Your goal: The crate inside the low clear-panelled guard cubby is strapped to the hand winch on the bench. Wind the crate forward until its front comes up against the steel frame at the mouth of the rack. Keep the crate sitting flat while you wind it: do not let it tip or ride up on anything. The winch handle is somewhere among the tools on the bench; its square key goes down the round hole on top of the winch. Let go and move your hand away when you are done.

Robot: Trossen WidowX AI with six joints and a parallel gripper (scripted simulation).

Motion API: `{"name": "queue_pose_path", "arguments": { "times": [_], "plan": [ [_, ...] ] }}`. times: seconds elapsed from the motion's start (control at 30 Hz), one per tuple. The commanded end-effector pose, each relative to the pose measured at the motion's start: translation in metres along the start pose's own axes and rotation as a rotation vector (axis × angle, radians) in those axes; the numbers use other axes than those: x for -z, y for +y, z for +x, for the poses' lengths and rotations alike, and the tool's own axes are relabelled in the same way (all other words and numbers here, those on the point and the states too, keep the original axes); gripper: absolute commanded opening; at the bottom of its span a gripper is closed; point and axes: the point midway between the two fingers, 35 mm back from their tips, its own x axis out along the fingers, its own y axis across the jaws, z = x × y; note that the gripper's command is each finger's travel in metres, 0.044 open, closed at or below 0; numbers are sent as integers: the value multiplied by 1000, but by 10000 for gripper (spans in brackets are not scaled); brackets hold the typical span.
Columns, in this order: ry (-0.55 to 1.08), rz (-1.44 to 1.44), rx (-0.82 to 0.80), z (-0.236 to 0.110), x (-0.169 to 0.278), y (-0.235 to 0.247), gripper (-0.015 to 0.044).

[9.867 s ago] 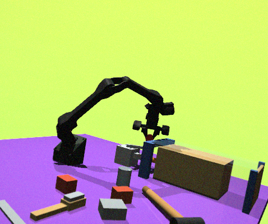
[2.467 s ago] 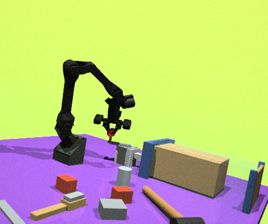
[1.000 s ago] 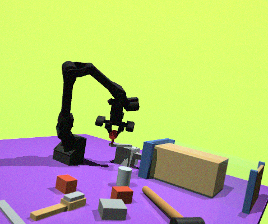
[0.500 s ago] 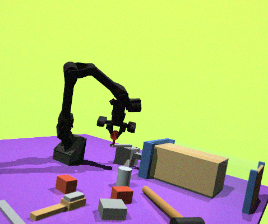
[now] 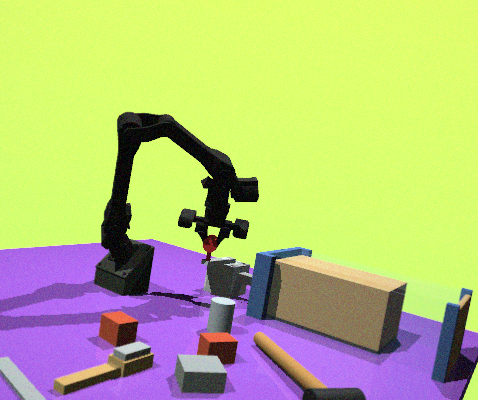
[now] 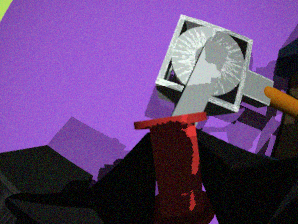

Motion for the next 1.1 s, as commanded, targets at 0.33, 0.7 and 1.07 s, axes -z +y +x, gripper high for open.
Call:
{"name": "queue_pose_path", "arguments": {
  "times": [0.33,0.7,1.07],
  "plan": [
    [19,11,31,-5,12,-28,0],
    [19,11,32,-7,15,-41,0],
    [20,11,33,-8,15,-56,0]
  ]
}}
